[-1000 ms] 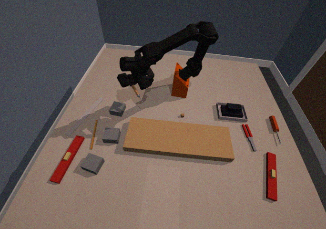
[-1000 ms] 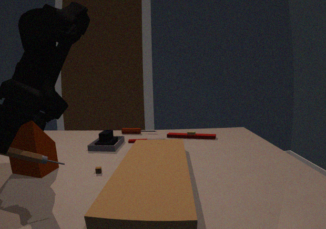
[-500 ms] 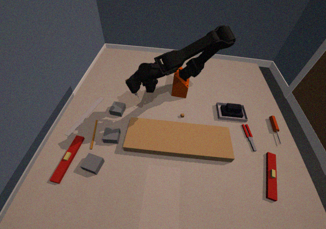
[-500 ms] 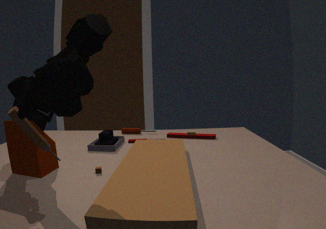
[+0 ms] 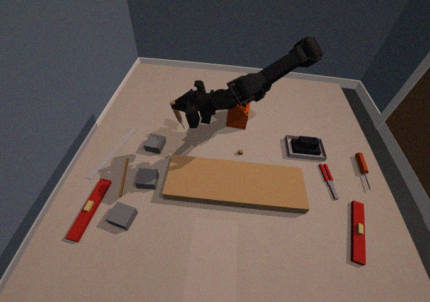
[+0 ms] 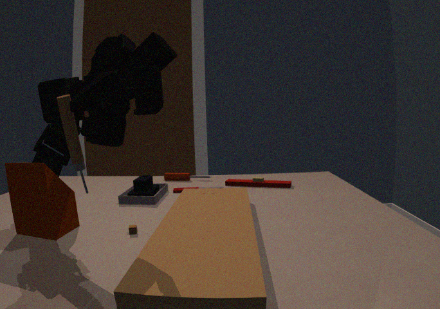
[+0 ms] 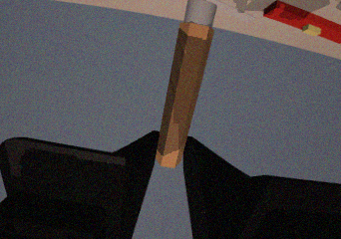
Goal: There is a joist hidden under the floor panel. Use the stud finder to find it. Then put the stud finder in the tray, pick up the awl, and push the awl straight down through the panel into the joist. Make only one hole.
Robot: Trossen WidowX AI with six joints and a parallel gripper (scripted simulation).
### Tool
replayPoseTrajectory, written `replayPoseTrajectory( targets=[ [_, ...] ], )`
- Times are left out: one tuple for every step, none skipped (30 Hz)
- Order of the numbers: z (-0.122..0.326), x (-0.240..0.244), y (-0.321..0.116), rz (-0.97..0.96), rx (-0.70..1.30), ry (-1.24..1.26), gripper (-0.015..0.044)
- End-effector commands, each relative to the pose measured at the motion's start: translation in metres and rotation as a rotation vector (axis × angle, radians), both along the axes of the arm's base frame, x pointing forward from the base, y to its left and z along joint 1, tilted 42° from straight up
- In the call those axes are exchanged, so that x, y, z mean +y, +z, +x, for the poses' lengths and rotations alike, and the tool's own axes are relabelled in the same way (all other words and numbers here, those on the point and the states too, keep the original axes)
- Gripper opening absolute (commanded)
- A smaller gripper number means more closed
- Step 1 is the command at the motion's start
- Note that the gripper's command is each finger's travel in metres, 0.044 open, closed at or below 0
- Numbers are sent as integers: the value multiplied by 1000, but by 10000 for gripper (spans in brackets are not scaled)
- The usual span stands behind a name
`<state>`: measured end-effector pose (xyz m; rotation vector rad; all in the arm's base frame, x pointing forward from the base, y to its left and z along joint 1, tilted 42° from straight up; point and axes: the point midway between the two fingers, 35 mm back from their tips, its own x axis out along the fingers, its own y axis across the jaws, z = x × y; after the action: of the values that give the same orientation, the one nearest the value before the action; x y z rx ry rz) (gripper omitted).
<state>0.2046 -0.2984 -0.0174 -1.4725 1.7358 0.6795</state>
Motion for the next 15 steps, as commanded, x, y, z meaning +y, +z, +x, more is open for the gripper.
replayPoseTrajectory(
  targets=[
    [10,5,2,8,2,-16,0],
    [14,7,3,9,5,-20,0],
    [19,10,4,10,7,-23,0],
    [23,13,6,10,10,-26,0],
    [28,16,8,11,13,-29,0],
    [32,19,9,10,17,-32,0],
    [37,22,11,10,20,-35,0],
    [41,26,13,9,23,-37,0],
    [45,29,15,8,25,-39,0],
    [49,32,17,6,28,-41,0],
    [53,36,19,5,31,-42,0],
    [57,40,21,3,34,-44,0],
    [61,43,23,0,37,-46,0],
    [65,47,25,-3,40,-47,0],
    [69,51,28,-6,42,-48,0]
  ],
)
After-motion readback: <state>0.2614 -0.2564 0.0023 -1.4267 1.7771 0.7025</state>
